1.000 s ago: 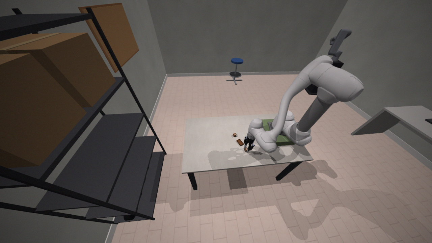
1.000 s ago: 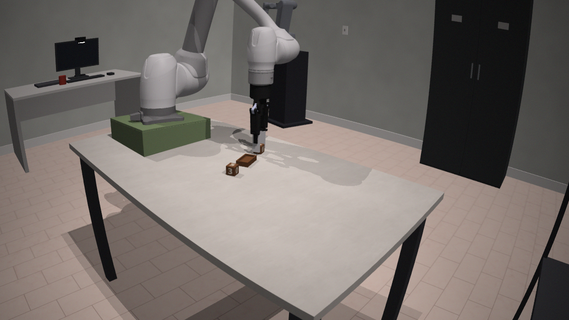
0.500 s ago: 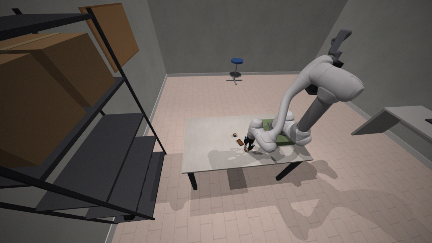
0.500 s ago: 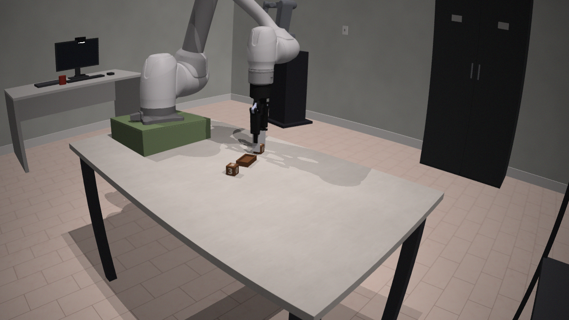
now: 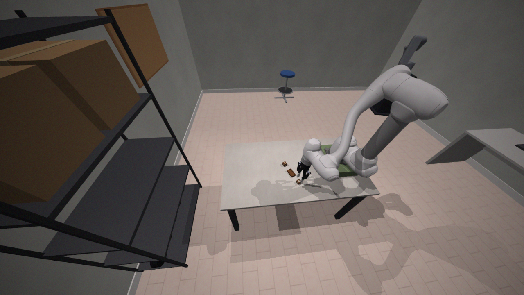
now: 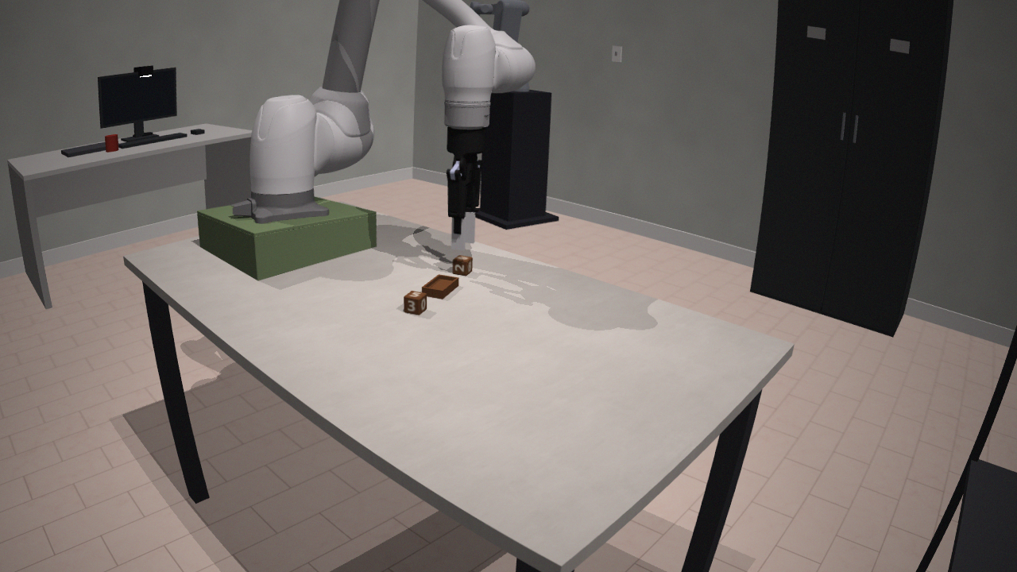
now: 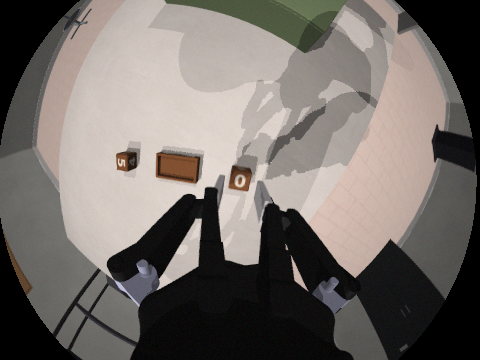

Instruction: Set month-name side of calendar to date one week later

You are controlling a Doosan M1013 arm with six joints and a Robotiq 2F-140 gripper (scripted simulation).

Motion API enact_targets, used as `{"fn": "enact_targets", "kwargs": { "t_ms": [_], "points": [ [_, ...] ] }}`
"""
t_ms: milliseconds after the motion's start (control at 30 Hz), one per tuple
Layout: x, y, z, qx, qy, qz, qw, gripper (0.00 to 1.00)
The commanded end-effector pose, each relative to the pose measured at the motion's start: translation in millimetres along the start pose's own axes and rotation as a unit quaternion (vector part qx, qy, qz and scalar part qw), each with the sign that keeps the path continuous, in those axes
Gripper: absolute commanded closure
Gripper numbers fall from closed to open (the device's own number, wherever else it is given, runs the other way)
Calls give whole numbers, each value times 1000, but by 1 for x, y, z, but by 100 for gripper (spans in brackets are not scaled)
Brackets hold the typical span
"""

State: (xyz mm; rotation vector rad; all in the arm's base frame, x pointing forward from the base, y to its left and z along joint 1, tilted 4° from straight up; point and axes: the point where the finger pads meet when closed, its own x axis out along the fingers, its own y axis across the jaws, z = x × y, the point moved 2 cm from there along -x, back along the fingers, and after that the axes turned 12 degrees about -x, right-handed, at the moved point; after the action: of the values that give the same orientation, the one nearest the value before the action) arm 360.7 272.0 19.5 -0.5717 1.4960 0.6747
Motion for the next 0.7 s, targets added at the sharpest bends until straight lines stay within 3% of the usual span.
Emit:
{"fn": "enact_targets", "kwargs": {
  "t_ms": [0,133,400,433,667],
  "points": [
    [-22,0,0,0,0,0,1000,64],
    [-37,0,0,0,0,0,1000,64],
    [-43,0,0,0,0,0,1000,64],
    [-43,0,0,0,0,0,1000,0],
    [-43,0,0,0,0,0,1000,0]
  ]
}}
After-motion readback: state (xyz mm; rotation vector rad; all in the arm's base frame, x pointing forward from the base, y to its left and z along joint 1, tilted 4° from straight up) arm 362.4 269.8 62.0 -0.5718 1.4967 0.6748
